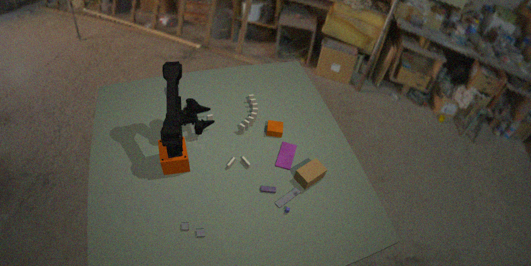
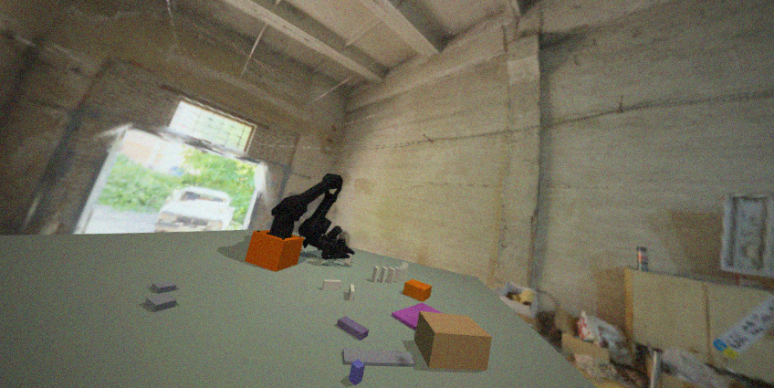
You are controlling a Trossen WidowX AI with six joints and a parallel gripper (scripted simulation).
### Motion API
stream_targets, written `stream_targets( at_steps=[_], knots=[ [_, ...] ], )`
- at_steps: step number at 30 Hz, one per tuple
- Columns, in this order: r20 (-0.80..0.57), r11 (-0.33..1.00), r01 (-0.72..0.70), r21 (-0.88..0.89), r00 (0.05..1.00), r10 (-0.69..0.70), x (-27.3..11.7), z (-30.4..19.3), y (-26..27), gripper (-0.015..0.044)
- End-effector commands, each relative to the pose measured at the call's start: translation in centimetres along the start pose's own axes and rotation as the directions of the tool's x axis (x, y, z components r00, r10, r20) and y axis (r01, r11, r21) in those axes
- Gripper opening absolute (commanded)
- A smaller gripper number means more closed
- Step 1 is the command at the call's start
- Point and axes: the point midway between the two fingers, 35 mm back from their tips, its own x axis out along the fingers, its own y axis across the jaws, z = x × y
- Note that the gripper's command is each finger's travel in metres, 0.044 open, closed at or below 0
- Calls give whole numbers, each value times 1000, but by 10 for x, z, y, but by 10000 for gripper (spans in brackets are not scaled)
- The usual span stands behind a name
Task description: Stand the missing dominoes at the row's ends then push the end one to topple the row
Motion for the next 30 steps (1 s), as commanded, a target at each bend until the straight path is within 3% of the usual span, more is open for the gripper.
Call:
stream_targets(
  at_steps=[1, 6, 11, 21, 25, 30],
  knots=[
    [-1, 1000, -2, 6, 1000, 2, -1, 10, 2, 440],
    [0, 1000, -1, 3, 1000, 1, -6, 44, 1, 440],
    [-13, 1000, -8, 11, 1000, 8, -4, 48, 5, 440],
    [-344, 970, -29, 240, 932, 113, 42, 56, 69, 440],
    [-494, 922, 87, 377, 861, 121, 51, 58, 74, 440],
    [-731, 733, 448, 511, 675, 97, 53, 62, 63, 440]
  ],
)
